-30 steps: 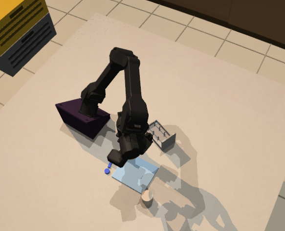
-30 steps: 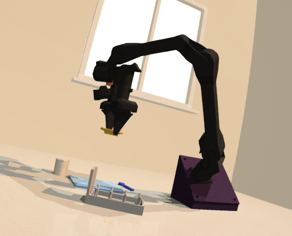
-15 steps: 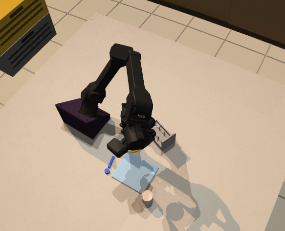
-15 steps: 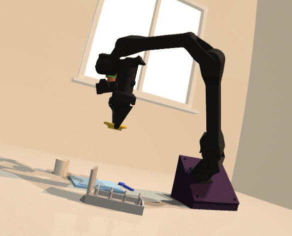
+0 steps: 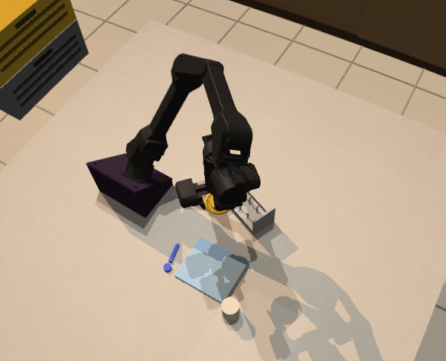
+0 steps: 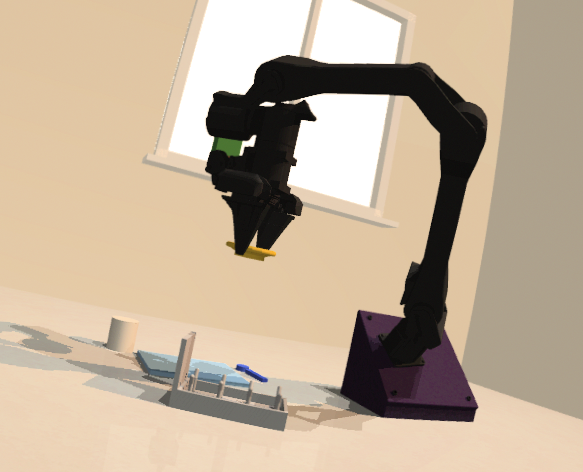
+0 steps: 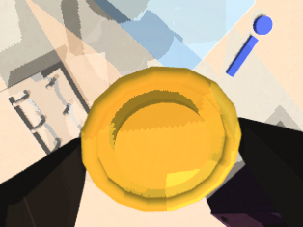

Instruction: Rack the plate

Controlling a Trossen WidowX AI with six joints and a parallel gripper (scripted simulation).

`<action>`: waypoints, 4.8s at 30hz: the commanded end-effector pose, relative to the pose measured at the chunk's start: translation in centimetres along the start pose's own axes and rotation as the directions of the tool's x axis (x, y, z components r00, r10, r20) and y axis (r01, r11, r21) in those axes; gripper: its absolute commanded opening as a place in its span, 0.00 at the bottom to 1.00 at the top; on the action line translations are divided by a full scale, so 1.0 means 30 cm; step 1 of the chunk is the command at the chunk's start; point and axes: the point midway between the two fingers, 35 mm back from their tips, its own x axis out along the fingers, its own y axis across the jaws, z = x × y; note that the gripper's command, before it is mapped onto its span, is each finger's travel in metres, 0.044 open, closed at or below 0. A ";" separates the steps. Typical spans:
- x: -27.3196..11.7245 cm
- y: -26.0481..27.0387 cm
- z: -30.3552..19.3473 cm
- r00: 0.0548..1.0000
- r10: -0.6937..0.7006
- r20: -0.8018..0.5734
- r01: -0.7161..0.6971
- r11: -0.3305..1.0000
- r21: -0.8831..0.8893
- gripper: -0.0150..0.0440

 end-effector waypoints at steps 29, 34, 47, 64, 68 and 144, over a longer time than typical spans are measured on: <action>0.004 0.178 -0.406 1.000 0.020 0.000 -0.009 0.450 0.893 0.25; 0.010 0.187 -0.461 1.000 0.024 -0.002 -0.006 0.313 0.950 0.25; 0.069 0.155 -0.456 0.995 -0.097 0.027 0.012 0.382 0.924 0.25; 0.212 0.085 -0.414 0.906 -0.369 0.208 0.061 0.600 0.797 0.25; 0.239 0.076 -0.402 0.873 -0.409 0.267 0.071 0.647 0.759 0.25; 0.385 0.198 -0.513 0.030 0.315 0.949 -0.064 0.948 -0.313 0.25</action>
